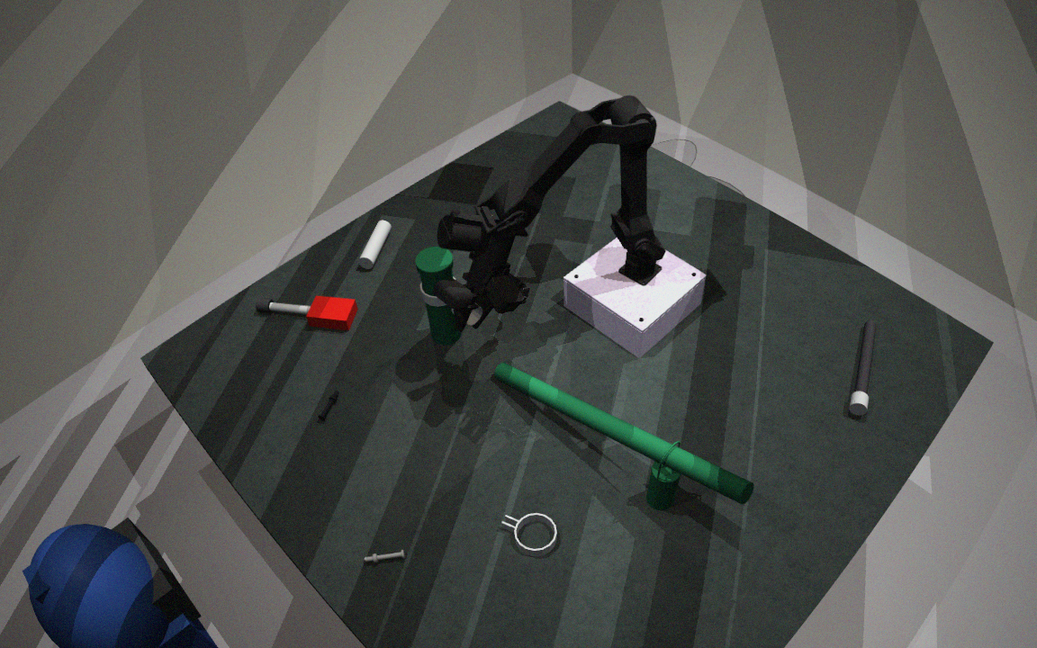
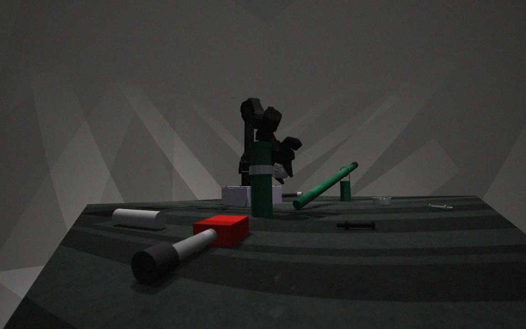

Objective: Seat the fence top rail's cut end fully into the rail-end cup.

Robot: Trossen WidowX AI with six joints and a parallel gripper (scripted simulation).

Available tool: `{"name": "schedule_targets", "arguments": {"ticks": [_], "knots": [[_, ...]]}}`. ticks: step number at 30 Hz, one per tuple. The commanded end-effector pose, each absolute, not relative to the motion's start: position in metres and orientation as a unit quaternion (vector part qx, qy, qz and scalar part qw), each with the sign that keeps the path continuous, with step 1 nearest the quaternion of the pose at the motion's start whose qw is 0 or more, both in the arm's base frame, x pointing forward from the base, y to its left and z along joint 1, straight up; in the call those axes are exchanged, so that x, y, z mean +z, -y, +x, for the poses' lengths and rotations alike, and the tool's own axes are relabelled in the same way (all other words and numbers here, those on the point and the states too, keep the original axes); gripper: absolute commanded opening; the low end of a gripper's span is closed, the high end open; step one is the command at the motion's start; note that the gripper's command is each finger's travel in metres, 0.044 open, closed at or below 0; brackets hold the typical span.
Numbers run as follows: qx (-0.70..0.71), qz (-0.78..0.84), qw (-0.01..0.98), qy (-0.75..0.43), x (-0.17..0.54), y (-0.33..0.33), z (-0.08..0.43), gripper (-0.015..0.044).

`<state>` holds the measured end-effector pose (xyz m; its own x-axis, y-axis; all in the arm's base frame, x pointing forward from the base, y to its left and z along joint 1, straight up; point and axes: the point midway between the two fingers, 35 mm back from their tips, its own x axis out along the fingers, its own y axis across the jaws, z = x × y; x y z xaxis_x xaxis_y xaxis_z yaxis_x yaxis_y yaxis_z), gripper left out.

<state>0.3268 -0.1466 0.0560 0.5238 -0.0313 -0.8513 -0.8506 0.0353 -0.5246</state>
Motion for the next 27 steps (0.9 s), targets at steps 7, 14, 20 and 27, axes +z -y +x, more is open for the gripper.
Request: {"name": "schedule_targets", "arguments": {"ticks": [7,14,20,27], "knots": [[0.33,-0.613,0.622,-0.359,0.056,0.147,0.326,0.0],[0.33,-0.613,0.622,-0.359,0.056,0.147,0.326,0.0052],[0.33,-0.613,0.622,-0.359,0.056,0.147,0.326,0.021],[0.33,-0.612,0.622,-0.36,0.069,0.134,0.328,0.0394]]}}
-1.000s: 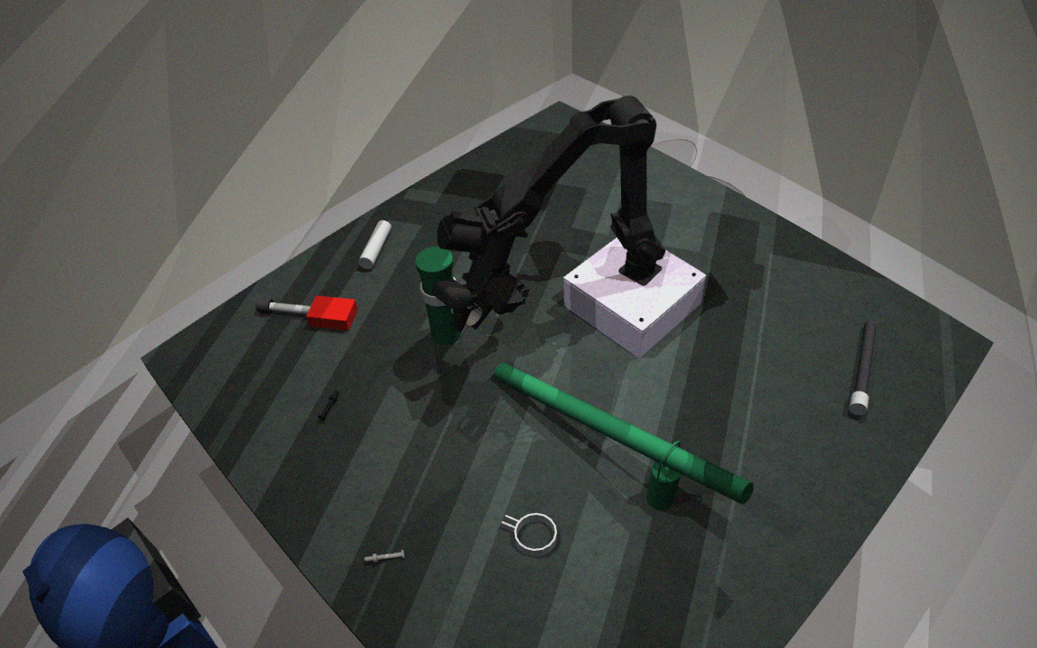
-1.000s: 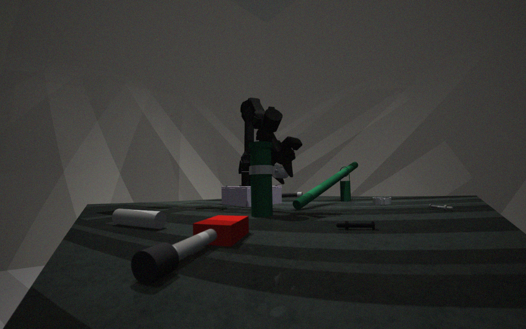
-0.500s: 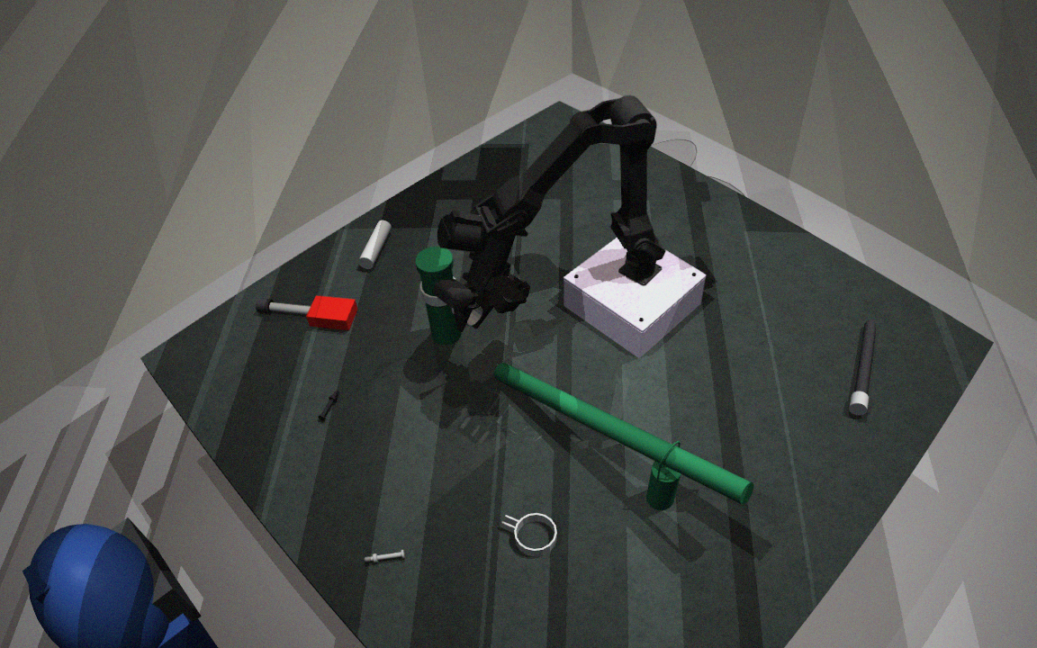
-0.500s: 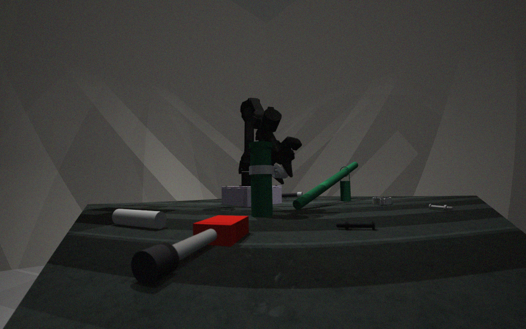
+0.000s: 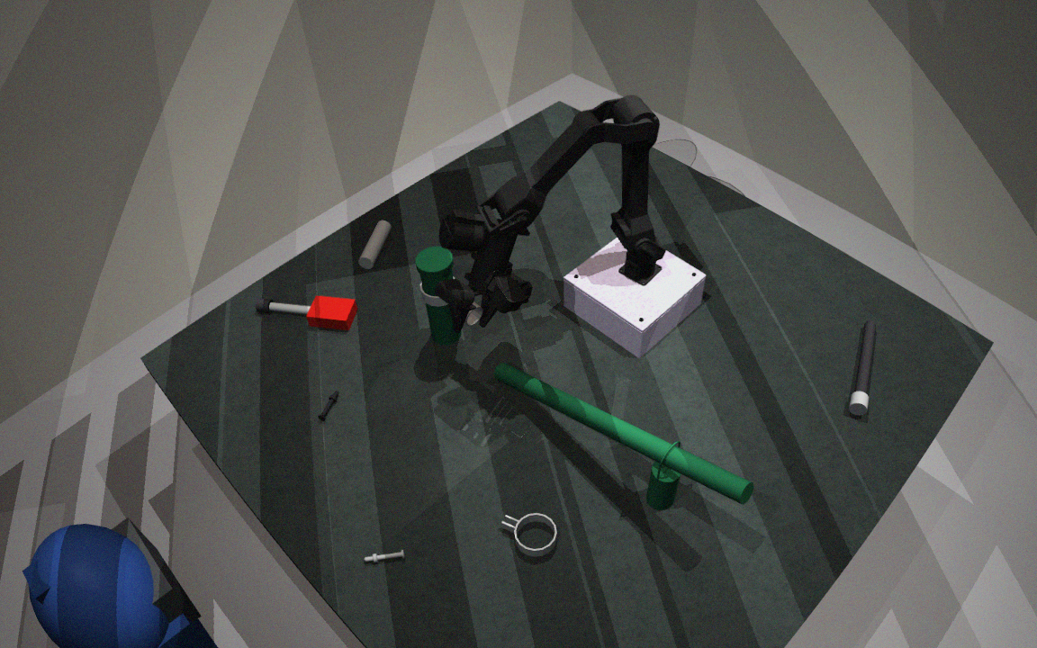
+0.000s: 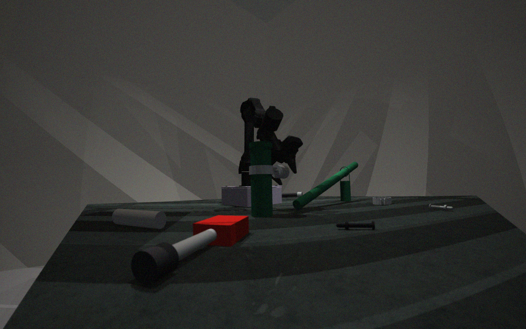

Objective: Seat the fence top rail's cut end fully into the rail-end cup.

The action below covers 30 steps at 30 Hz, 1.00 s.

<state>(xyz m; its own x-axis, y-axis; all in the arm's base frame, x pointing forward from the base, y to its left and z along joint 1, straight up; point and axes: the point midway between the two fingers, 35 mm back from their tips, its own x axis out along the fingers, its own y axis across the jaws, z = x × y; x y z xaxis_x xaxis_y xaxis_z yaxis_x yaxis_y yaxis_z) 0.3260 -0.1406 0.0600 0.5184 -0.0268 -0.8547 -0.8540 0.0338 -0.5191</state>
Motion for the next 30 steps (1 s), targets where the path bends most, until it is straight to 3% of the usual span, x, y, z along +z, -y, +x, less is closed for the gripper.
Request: {"name": "schedule_targets", "arguments": {"ticks": [1,2,12,22,30], "knots": [[0.33,-0.612,0.623,-0.36,0.073,0.13,0.328,0.042],[0.329,-0.611,0.623,-0.361,0.077,0.125,0.328,0.044],[0.321,-0.596,0.639,-0.365,0.096,0.103,0.33,0.044],[0.169,-0.302,0.819,-0.458,0.145,0.04,0.332,0.044],[0.029,-0.032,0.872,-0.487,0.183,-0.008,0.317,0.044]]}}
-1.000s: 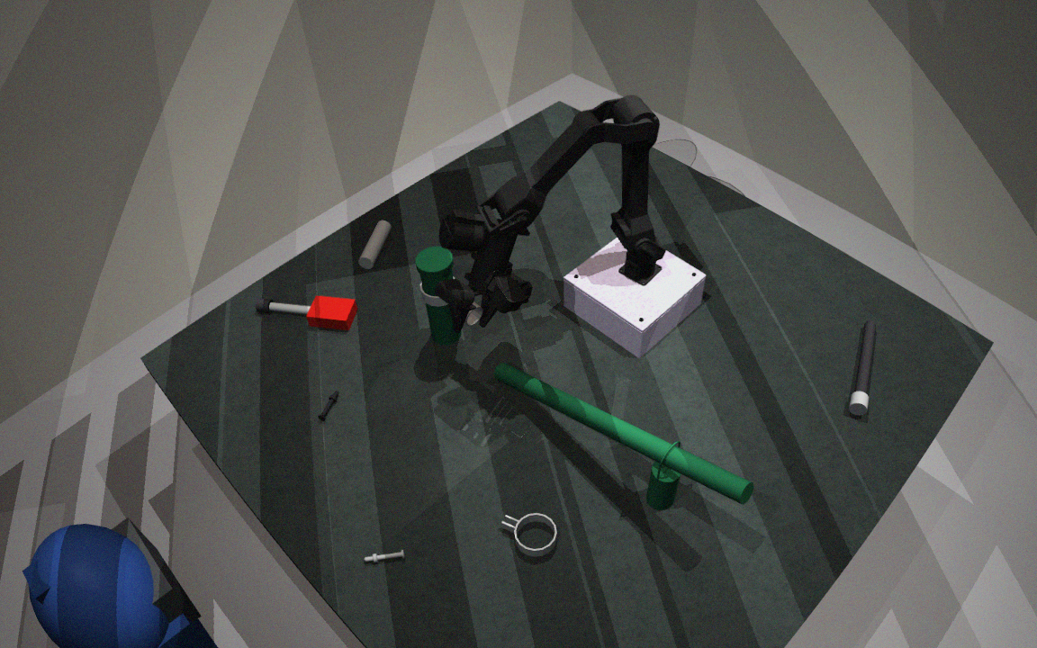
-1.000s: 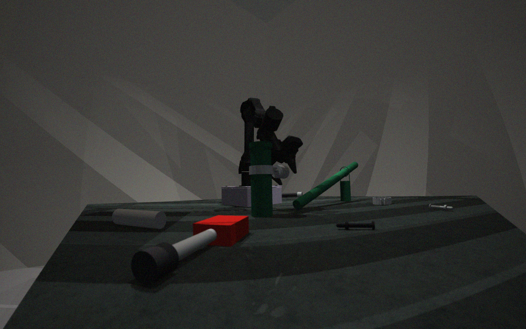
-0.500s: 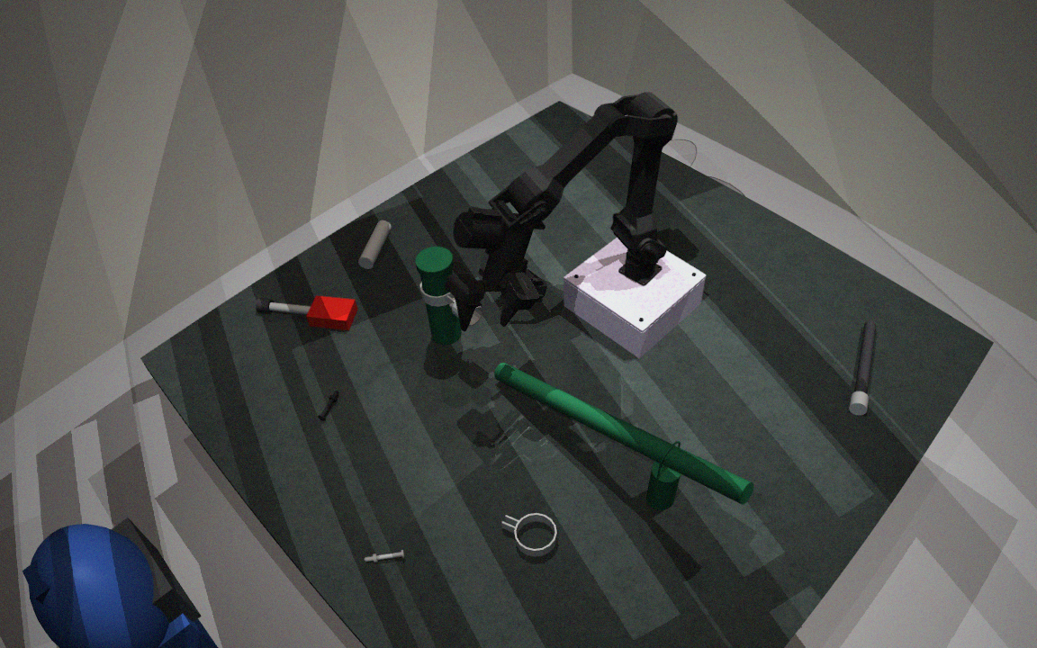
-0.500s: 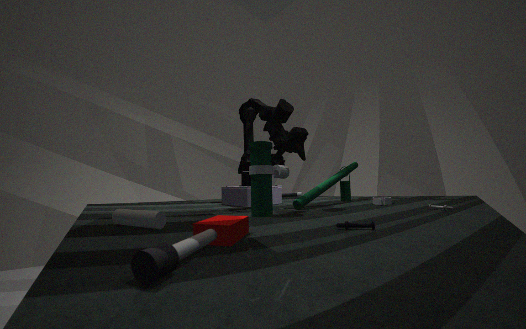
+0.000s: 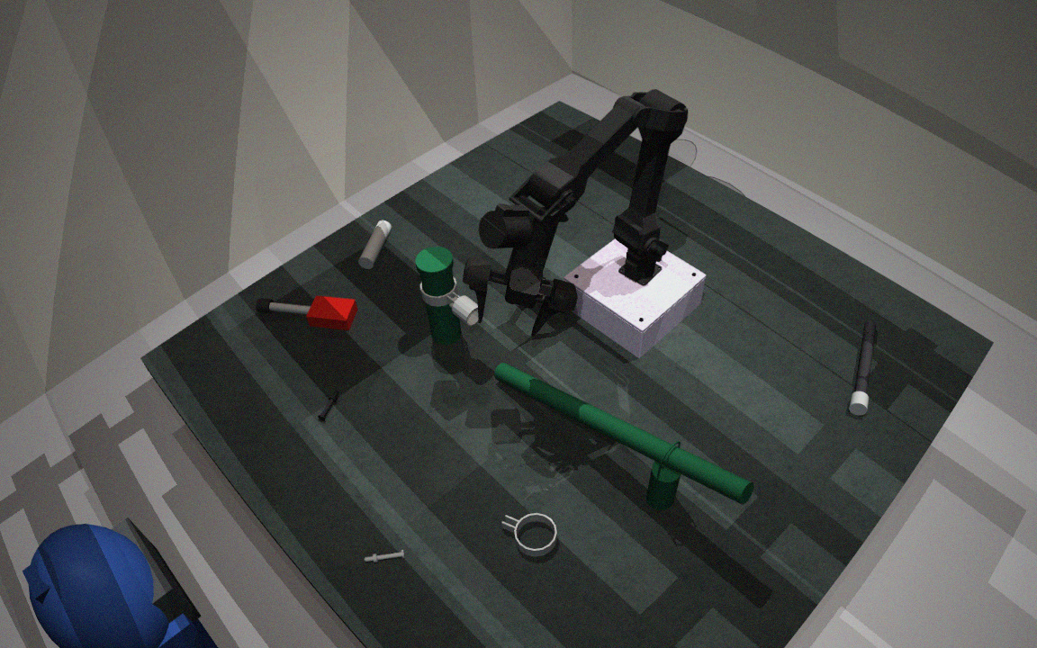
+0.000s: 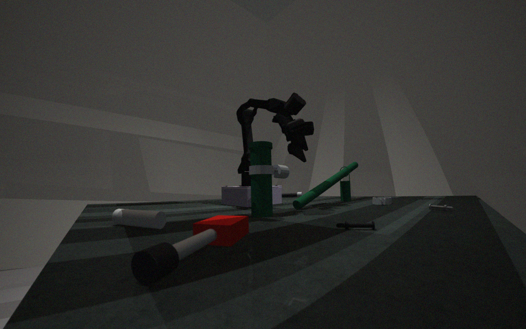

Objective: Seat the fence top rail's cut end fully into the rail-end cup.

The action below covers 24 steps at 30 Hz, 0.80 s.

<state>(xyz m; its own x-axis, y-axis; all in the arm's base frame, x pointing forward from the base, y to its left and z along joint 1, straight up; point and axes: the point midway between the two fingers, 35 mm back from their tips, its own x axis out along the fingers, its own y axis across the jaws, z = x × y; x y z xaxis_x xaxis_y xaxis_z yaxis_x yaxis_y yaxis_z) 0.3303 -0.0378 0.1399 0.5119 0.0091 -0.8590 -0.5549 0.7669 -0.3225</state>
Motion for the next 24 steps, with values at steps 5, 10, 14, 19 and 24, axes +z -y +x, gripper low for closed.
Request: {"name": "schedule_targets", "arguments": {"ticks": [5,10,14,19,24], "knots": [[0.017,-0.009,0.873,-0.487,0.186,-0.012,0.315,0.044],[0.017,-0.009,0.873,-0.487,0.186,-0.012,0.315,0.044],[0.017,-0.009,0.873,-0.487,0.186,-0.012,0.315,0.044],[0.021,-0.016,0.871,-0.49,0.185,-0.012,0.316,0.044],[0.113,-0.149,0.829,-0.528,0.167,-0.022,0.321,0.044]]}}
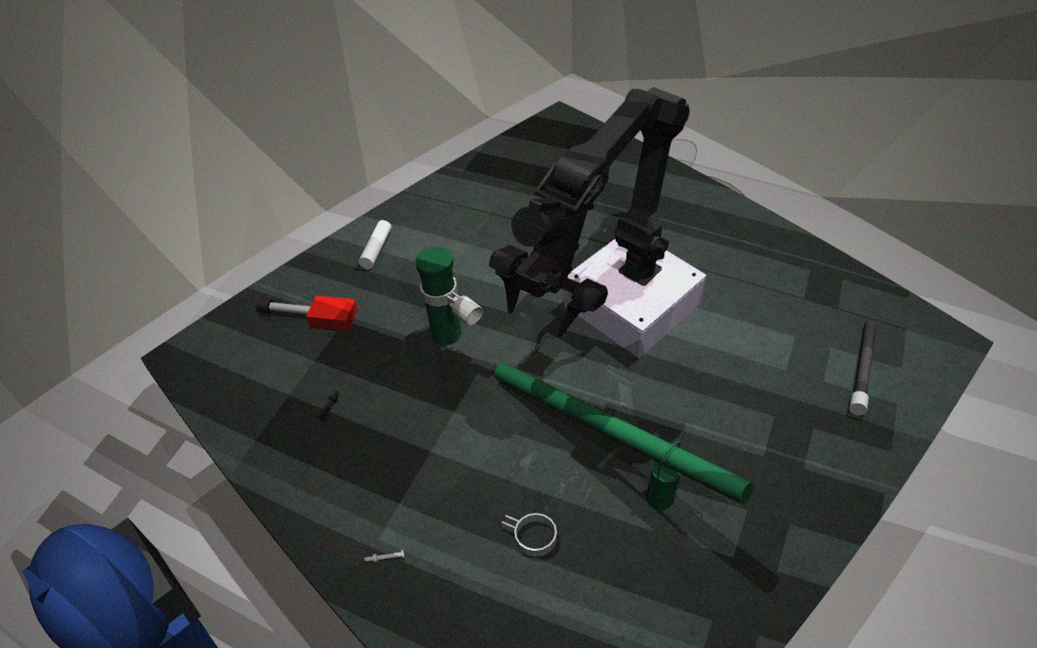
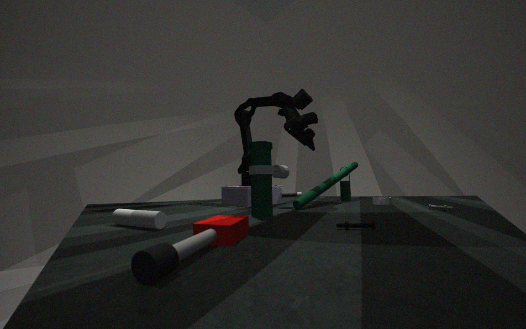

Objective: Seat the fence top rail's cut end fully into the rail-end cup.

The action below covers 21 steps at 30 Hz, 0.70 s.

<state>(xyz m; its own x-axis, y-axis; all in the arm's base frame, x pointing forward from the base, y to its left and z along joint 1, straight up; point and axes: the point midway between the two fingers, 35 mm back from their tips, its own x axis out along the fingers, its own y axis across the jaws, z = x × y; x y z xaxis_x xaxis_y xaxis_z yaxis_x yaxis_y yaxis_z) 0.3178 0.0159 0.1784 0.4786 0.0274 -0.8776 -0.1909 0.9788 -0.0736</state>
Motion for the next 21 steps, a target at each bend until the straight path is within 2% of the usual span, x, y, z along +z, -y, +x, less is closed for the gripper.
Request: {"name": "schedule_targets", "arguments": {"ticks": [1,7,11,21], "knots": [[0.144,-0.19,0.81,-0.536,0.161,-0.025,0.323,0.044],[0.355,-0.404,0.647,-0.54,0.123,-0.044,0.328,0.044],[0.473,-0.489,0.53,-0.506,0.102,-0.055,0.328,0.044],[0.479,-0.492,0.524,-0.504,0.101,-0.055,0.328,0.044]]}}
